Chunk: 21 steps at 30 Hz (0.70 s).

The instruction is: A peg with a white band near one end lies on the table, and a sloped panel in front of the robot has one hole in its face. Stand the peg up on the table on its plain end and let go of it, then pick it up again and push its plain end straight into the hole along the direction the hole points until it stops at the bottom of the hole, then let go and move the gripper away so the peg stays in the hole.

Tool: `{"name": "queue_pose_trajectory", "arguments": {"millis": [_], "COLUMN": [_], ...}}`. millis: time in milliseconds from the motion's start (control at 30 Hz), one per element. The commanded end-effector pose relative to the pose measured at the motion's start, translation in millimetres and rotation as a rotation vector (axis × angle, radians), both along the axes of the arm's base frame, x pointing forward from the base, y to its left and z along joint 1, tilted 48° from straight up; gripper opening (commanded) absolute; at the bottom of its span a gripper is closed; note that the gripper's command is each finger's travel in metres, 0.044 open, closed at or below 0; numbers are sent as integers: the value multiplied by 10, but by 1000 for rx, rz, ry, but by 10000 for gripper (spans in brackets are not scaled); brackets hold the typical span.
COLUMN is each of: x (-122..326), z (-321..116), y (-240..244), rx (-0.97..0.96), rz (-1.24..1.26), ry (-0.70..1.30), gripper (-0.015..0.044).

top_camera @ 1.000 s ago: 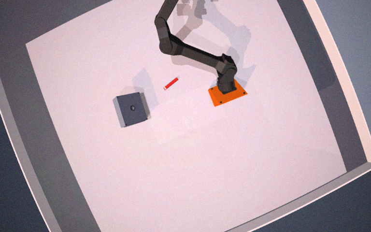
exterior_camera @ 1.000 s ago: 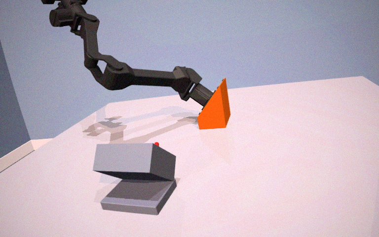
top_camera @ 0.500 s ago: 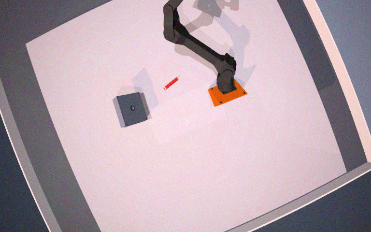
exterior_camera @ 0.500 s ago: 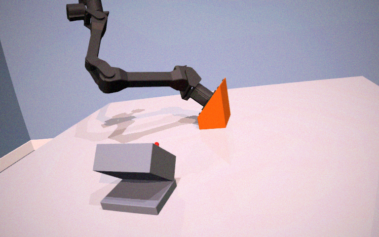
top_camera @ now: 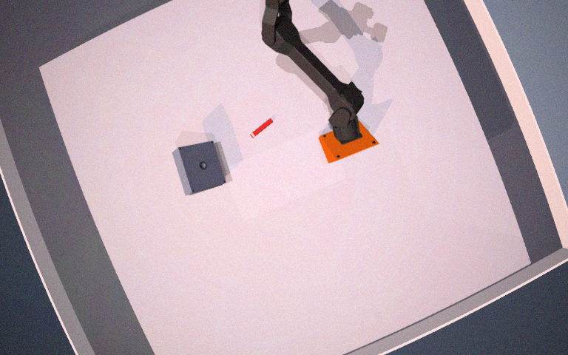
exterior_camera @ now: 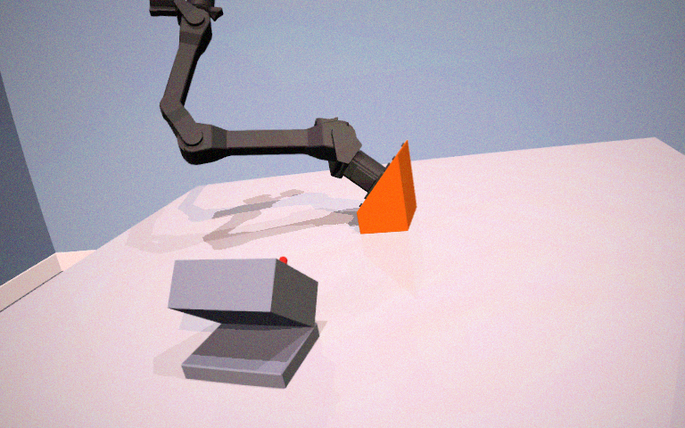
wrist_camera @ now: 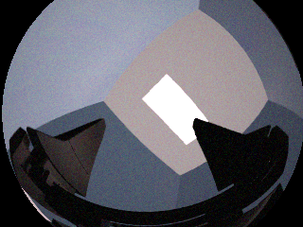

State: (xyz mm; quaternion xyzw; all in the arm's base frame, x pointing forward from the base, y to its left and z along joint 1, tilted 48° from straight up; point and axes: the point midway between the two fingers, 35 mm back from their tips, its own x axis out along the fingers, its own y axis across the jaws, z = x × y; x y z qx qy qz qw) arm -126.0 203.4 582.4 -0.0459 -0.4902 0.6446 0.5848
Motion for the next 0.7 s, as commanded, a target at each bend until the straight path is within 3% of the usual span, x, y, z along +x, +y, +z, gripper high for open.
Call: {"name": "queue_pose_trajectory", "arguments": {"millis": [0,667], "x": [49,923], "z": [-168,-1152], "y": [234,1206], "rx": [-71,-446], "rz": [-64,-470], "ry": [-12,40], "gripper": [440,440]}}
